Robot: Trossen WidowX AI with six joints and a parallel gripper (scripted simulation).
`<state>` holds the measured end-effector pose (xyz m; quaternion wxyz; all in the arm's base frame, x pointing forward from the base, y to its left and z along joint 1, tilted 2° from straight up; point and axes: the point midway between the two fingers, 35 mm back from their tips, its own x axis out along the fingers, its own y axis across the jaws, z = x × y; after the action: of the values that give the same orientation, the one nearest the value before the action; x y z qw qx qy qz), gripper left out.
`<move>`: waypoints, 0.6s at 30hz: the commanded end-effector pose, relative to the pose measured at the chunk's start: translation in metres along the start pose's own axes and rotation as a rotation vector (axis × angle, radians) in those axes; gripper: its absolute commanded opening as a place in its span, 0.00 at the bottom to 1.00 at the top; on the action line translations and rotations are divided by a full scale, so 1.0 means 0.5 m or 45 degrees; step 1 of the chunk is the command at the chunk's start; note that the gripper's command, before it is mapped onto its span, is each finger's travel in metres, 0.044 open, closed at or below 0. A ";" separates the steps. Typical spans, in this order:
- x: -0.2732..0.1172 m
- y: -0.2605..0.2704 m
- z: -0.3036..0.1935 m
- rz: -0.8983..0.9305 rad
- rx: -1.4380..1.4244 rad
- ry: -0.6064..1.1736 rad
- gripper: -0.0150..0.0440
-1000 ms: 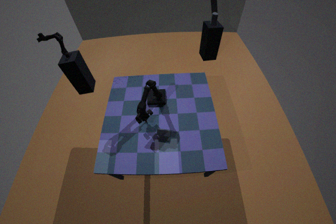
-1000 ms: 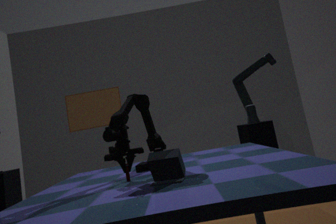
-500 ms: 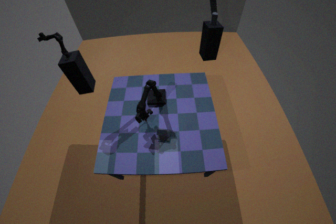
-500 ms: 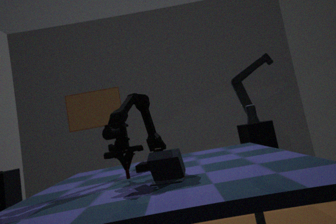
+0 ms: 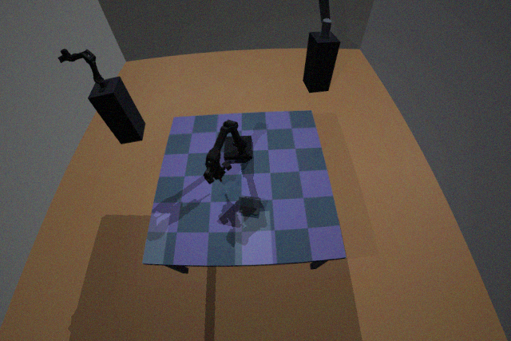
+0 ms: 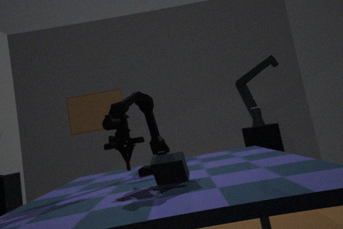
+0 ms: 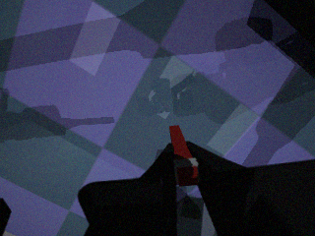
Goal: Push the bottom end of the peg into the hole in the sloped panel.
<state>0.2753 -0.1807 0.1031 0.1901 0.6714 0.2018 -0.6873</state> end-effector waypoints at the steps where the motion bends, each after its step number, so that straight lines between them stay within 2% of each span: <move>1: -0.025 -0.001 0.000 0.015 0.004 0.003 0.25; 18: -0.019 -0.012 -0.032 0.110 -0.078 -0.014 0.25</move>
<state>0.2838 -0.1699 0.1097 0.2286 0.6681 0.1978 -0.6799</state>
